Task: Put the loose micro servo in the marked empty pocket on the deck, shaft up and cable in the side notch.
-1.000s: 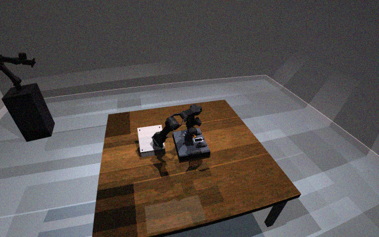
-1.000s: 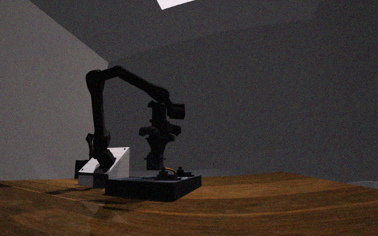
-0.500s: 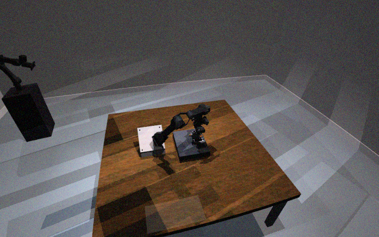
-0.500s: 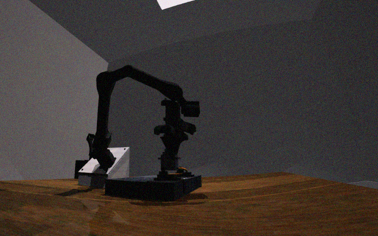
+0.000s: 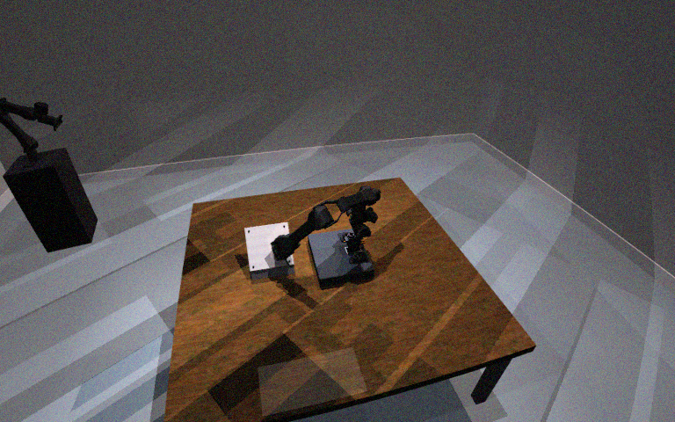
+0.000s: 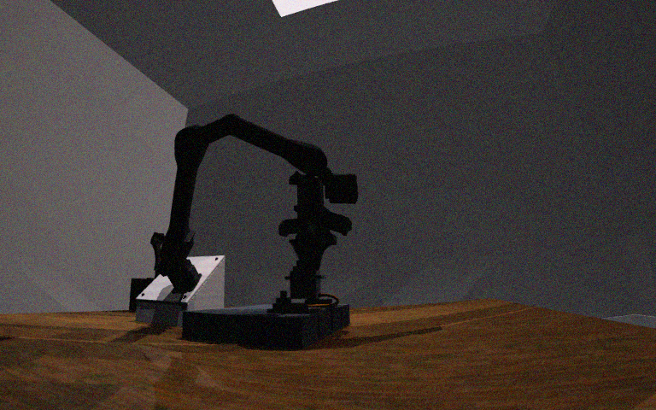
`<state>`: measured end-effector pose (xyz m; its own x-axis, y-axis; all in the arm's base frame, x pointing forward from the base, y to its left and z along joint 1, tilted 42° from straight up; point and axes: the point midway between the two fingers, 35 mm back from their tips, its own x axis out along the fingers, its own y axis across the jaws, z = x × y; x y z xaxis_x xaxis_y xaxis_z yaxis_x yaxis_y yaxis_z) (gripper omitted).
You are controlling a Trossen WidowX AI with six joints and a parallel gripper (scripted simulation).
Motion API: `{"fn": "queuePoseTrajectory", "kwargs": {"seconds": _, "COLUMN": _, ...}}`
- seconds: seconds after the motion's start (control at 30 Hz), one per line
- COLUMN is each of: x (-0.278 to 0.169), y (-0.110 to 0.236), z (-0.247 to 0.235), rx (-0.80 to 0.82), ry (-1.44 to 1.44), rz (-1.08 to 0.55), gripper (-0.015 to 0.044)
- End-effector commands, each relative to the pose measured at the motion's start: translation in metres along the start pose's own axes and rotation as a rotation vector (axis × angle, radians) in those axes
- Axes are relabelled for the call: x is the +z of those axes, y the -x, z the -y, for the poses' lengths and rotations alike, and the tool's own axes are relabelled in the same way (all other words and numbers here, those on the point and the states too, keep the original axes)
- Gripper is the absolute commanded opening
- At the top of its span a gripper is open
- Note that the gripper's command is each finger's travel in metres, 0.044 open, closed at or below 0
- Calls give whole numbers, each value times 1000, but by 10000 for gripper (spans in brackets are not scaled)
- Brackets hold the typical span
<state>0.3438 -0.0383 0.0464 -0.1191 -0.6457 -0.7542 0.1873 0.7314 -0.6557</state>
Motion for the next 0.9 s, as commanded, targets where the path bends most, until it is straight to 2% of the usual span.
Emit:
{"fn": "queuePoseTrajectory", "kwargs": {"seconds": 0.0, "x": 0, "y": -6, "z": 0, "rx": -5, "ry": 6, "rz": 2, "gripper": 0}}
{"fn": "queuePoseTrajectory", "kwargs": {"seconds": 0.87, "x": 0, "y": -23, "z": 0, "rx": -5, "ry": 6, "rz": 2, "gripper": 0}}
